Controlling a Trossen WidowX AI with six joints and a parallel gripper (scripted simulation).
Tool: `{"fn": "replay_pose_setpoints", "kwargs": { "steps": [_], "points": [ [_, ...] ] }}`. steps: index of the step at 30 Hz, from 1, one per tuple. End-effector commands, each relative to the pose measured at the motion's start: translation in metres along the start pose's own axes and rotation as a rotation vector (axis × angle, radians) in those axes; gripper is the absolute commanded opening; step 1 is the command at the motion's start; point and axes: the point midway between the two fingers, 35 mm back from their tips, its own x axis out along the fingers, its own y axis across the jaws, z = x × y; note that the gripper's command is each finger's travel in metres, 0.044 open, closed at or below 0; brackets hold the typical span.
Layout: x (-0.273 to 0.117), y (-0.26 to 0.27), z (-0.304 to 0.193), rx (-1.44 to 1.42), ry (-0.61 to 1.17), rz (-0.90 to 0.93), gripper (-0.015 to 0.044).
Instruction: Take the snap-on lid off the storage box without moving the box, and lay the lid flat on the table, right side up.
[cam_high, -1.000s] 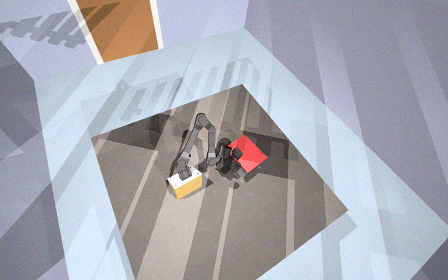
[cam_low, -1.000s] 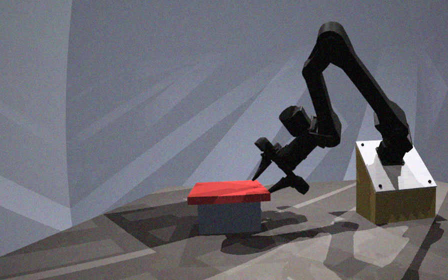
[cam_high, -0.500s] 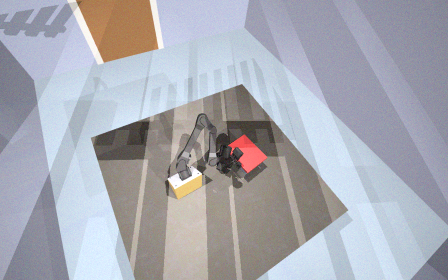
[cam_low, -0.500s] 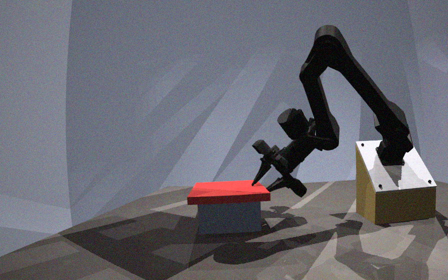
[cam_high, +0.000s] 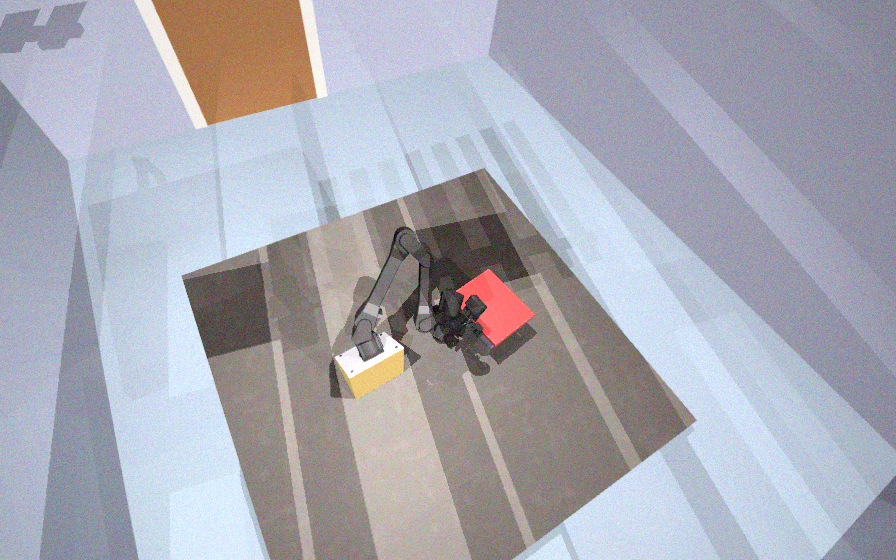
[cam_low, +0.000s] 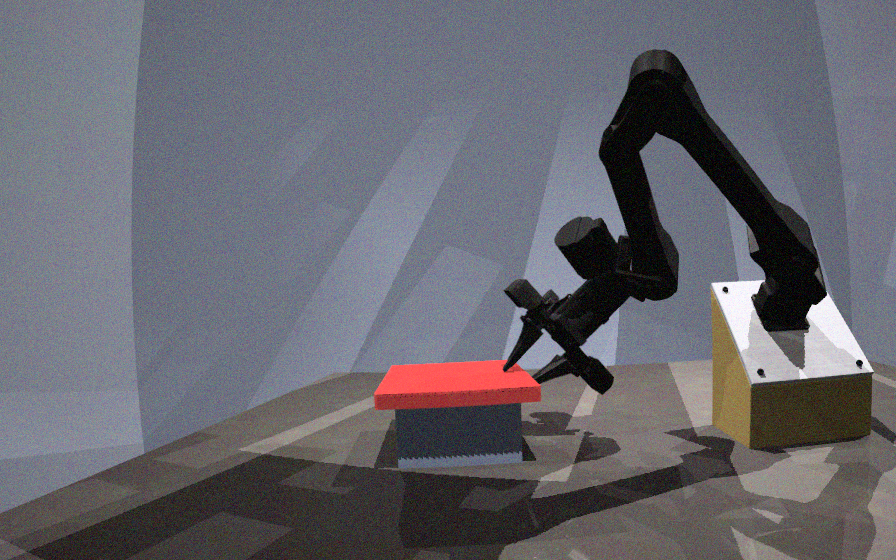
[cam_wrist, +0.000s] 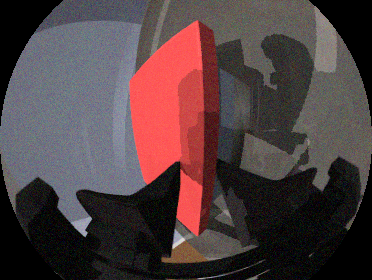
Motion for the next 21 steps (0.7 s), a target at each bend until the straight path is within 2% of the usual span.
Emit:
{"fn": "replay_pose_setpoints", "kwargs": {
  "steps": [1, 21],
  "points": [
    [-0.0008, 0.0008, 0.0000, -0.001, 0.000, 0.000, 0.0000],
    [-0.0036, 0.0037, -0.0002, -0.001, 0.000, 0.000, 0.0000]
  ]
}}
